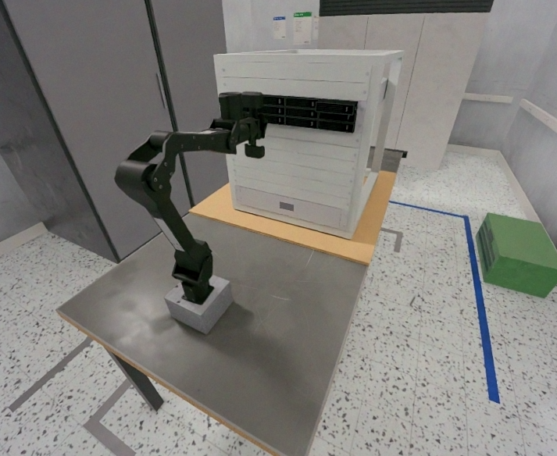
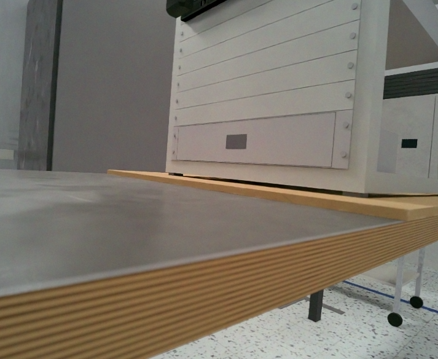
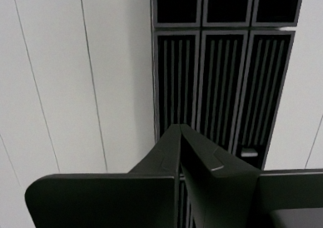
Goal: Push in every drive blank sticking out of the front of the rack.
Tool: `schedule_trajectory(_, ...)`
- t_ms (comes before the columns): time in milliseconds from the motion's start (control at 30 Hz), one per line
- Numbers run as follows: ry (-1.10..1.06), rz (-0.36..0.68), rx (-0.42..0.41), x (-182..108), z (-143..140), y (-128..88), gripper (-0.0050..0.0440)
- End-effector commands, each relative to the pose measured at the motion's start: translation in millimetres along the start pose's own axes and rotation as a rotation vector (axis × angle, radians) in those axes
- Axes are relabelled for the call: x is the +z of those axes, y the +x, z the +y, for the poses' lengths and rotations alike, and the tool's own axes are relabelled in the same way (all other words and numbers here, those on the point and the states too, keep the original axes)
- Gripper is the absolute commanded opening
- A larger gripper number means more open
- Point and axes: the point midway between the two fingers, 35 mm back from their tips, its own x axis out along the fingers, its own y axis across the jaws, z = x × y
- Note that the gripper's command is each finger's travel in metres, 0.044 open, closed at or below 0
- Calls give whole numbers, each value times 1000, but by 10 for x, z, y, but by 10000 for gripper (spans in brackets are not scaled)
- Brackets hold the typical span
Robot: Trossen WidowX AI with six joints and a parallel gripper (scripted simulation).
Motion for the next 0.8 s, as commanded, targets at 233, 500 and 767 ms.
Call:
schedule_trajectory(233, -2, 1, -26, -9, -118, 41, -50)
schedule_trajectory(500, -2, 1, -26, -9, -120, 101, -50)
schedule_trajectory(767, -2, 1, -26, -9, -120, 101, -50)
